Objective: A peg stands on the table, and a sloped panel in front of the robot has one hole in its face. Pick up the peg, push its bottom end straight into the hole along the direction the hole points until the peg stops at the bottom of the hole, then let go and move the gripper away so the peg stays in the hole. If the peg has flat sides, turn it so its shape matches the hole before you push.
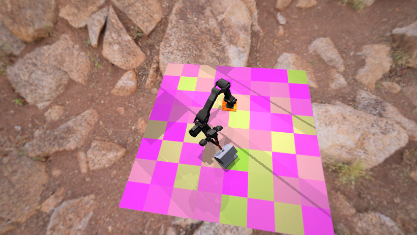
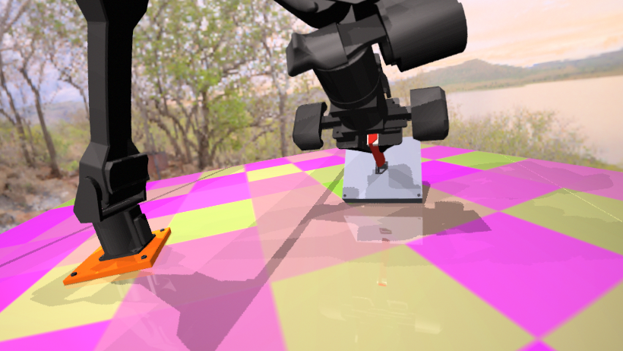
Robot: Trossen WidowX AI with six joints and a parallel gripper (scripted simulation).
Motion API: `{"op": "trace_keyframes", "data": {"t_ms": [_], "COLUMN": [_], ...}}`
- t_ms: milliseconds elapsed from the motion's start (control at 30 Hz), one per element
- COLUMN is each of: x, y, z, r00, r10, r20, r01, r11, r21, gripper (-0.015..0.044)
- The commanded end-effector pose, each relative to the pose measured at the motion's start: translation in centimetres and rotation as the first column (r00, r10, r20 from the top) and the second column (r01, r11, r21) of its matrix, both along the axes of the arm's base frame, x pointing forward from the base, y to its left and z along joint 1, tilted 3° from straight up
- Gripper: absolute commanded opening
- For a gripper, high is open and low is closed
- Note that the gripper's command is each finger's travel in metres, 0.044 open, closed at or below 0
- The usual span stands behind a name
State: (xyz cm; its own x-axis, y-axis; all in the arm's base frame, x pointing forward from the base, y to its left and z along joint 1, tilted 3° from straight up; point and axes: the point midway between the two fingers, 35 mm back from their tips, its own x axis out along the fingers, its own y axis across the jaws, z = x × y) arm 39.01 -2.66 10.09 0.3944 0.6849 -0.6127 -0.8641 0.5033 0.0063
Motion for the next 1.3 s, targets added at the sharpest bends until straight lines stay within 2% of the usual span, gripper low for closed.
{"op": "trace_keyframes", "data": {"t_ms": [0, 1267], "x": [0.1, 0.22], "y": [0.46, 0.85], "z": [-0.49, -0.9], "r00": [1.0, 1.0], "r10": [-0.003, 0.0], "r20": [-0.008, 0.001], "r01": [0.003, 0.0], "r11": [1.0, 1.0], "r21": [0.006, 0.002], "gripper": [0.0, 0.0]}}
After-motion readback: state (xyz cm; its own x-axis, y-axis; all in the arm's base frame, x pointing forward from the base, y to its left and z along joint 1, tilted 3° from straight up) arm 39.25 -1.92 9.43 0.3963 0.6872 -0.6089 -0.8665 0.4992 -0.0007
